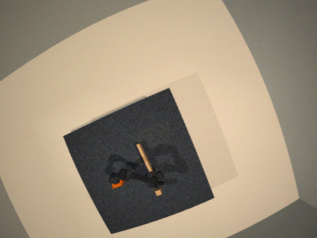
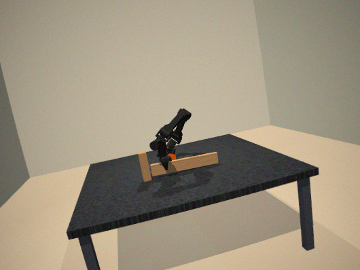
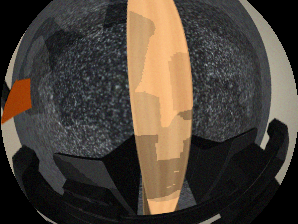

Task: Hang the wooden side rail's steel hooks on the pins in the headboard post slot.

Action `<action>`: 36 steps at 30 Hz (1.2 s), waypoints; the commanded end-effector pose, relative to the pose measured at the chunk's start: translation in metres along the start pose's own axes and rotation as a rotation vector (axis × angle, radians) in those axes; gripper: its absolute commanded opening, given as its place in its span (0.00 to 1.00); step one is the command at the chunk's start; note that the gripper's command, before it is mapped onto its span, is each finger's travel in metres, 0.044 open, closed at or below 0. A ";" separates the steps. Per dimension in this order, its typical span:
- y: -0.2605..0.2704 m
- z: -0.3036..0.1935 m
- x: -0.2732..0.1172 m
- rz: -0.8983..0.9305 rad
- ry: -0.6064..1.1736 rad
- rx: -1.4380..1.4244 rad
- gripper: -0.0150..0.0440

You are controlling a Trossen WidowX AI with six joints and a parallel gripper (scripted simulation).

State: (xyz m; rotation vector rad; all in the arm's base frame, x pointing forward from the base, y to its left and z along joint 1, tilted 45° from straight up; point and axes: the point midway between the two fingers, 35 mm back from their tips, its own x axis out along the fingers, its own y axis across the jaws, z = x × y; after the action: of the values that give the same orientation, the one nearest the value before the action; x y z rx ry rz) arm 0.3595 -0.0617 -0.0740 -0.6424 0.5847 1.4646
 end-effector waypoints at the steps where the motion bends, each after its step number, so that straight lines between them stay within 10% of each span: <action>1: 0.000 -0.004 -0.002 -0.005 0.005 -0.002 0.25; 36: 0.000 -0.007 -0.002 -0.005 0.005 -0.002 0.25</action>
State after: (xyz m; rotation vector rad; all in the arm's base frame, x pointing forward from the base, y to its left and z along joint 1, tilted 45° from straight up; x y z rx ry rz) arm 0.3596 -0.0640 -0.0769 -0.6418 0.5836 1.4650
